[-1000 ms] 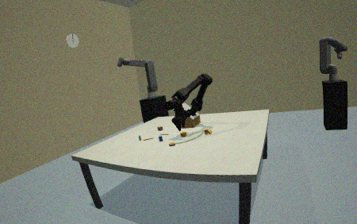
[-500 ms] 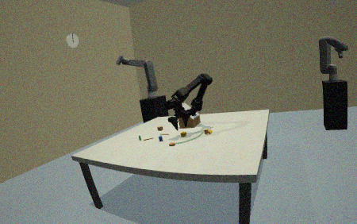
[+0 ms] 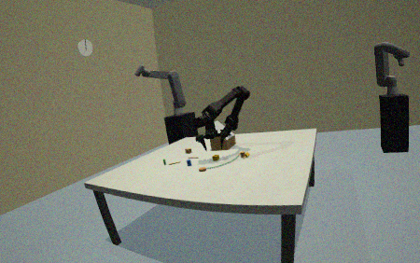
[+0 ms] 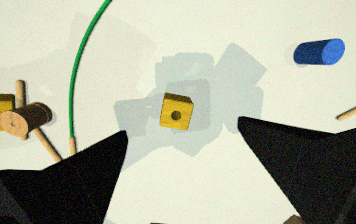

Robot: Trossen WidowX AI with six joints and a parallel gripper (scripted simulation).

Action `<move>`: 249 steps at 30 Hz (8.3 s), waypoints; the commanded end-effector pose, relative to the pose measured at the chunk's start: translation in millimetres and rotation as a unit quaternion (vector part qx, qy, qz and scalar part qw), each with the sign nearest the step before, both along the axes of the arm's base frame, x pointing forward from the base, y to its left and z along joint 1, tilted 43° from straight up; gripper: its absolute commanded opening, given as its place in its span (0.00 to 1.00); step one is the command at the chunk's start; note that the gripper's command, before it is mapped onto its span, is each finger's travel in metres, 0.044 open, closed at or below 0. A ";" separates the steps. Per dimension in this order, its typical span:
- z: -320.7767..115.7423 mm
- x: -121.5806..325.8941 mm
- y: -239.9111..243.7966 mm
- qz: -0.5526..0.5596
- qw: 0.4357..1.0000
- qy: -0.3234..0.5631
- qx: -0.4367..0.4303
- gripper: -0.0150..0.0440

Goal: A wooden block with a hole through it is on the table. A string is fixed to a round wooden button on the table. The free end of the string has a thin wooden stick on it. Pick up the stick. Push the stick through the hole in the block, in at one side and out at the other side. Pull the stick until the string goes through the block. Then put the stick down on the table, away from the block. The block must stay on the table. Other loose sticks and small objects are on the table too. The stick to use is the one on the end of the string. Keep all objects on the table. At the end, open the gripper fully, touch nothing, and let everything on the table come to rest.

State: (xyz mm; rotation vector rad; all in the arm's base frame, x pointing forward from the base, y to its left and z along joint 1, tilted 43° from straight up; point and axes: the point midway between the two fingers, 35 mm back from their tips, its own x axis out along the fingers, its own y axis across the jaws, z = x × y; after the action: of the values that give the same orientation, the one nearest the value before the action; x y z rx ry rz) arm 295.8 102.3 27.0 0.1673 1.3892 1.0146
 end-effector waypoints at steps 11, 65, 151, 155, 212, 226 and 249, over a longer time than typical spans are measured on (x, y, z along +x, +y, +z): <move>8.7 -0.9 -6.7 -0.494 0.739 0.448 -0.100 1.00; -5.2 -3.1 5.7 -0.589 0.594 0.535 -0.118 0.66; -17.5 -9.1 29.3 -0.631 0.594 0.476 -0.150 0.25; -16.8 -10.1 32.2 -0.644 0.592 0.457 -0.162 0.25; -5.9 -20.7 68.6 -0.771 0.539 0.196 -0.277 0.25; -2.8 -22.4 69.0 -0.775 0.535 0.182 -0.282 0.65; 56.0 -23.2 60.8 -0.759 0.553 0.180 -0.293 0.75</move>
State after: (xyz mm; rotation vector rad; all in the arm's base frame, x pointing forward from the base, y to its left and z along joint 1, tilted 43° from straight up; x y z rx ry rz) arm 272.9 163.5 84.6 0.9386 1.1926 -1.0378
